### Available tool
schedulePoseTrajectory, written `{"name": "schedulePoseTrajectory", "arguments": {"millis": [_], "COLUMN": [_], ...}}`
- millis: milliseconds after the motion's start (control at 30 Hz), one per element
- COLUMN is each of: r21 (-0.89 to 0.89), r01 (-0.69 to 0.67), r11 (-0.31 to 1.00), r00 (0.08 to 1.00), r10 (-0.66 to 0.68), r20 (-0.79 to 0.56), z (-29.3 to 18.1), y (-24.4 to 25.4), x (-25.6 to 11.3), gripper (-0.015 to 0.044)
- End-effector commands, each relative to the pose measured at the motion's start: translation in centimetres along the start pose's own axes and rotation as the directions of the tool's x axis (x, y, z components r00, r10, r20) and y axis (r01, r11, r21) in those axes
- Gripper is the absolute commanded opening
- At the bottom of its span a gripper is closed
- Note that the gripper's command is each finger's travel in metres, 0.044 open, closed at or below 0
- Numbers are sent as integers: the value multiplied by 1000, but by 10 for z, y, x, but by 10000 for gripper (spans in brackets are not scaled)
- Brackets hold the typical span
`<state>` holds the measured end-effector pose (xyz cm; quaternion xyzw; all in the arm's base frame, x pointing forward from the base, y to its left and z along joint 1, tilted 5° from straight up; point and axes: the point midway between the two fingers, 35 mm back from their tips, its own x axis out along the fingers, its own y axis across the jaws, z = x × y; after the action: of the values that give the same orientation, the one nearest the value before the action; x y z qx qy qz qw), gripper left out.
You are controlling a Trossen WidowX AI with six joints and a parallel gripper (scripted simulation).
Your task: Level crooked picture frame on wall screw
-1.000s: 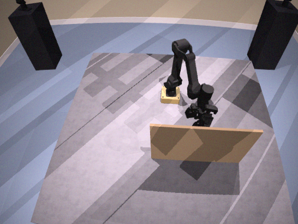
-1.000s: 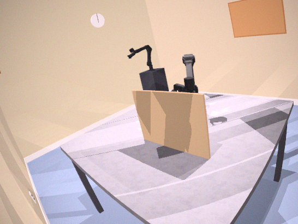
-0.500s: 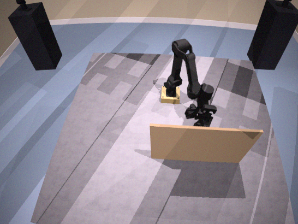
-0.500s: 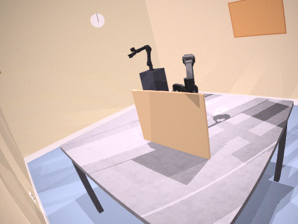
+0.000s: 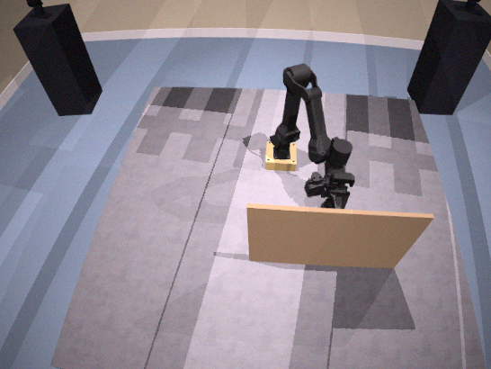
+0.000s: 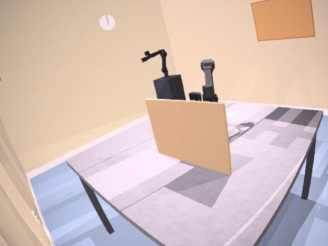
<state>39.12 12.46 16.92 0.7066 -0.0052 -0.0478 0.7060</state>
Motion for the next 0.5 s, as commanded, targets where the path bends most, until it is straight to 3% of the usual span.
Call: {"name": "schedulePoseTrajectory", "arguments": {"millis": [0, 200, 467], "r21": [20, 56, 34], "r01": [1, 1, 0], "r11": [1000, 998, 999], "r00": [1000, 1000, 1000], "r10": [-1, -1, 0], "r20": [-2, -2, 0], "z": [0, 0, 0], "y": [0, 0, 0], "x": [0, 0, 0], "gripper": [0, 0, 210]}}
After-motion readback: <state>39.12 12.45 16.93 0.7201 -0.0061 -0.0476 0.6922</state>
